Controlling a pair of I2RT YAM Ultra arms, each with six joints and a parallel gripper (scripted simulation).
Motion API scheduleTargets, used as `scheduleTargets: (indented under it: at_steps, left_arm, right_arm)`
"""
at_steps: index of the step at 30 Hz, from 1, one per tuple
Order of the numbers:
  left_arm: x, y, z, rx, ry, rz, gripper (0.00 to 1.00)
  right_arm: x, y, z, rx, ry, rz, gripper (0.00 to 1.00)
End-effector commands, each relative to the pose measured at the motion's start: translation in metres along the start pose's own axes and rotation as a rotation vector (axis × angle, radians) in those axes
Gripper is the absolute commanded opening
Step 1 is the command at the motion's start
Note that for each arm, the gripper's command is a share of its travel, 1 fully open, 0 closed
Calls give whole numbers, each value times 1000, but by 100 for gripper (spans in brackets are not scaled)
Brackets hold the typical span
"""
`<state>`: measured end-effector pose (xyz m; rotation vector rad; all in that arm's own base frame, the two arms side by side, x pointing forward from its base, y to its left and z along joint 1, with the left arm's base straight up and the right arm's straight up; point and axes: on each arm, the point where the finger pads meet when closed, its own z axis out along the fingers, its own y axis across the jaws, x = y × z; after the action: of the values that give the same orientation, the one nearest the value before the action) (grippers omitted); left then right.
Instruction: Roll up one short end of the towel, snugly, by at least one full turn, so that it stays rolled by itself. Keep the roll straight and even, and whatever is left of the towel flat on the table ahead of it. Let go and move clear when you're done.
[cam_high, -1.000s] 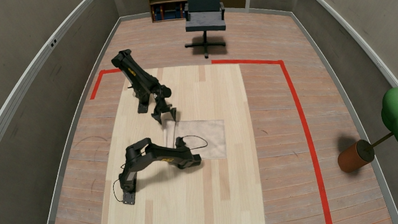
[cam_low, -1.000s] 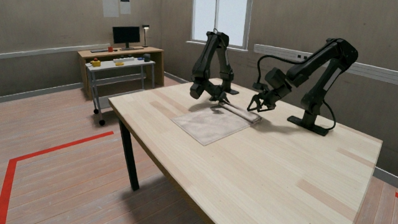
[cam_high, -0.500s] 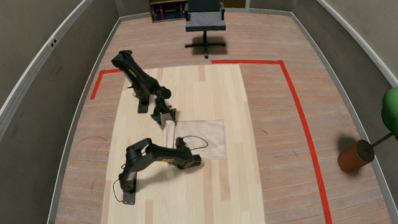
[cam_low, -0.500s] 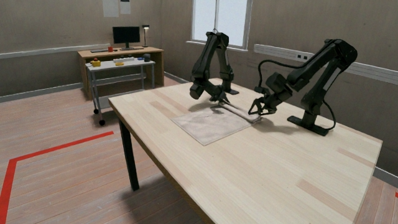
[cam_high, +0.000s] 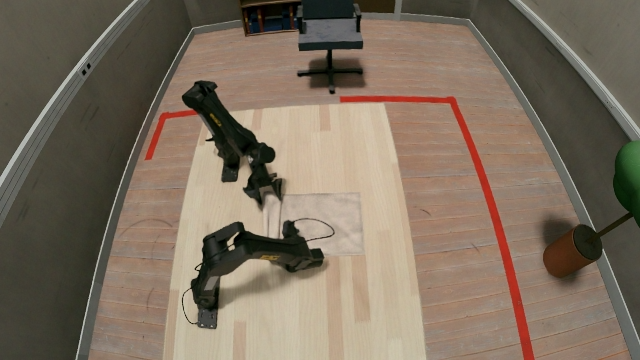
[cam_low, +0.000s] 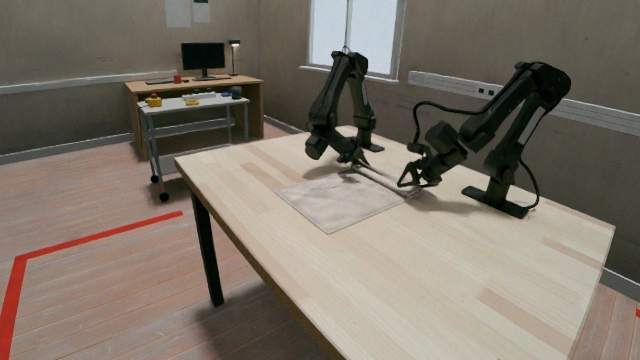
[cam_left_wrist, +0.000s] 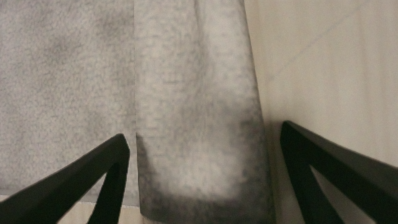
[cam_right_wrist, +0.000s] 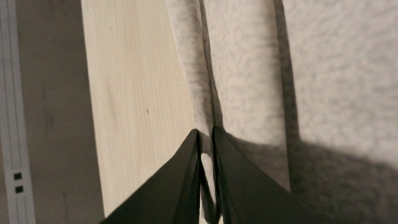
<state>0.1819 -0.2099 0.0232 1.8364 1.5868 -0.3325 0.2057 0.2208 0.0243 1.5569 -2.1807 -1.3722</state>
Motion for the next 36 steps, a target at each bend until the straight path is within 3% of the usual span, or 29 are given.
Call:
scheduleTargets:
  at_steps: [1,12,30,36]
  left_arm:
    - [-6,4,3,-19,-19,9,81]
    - [-3,3,5,-19,-19,9,34]
    - [-3,3,5,-19,-19,9,17]
    - [-3,3,5,-19,-19,9,16]
  right_arm:
    - [1,-10,0,22,21,-25,10]
    - [1,-10,0,22,21,-25,10]
    - [1,-10,0,22,21,-25,10]
    - [1,-10,0,22,21,-25,10]
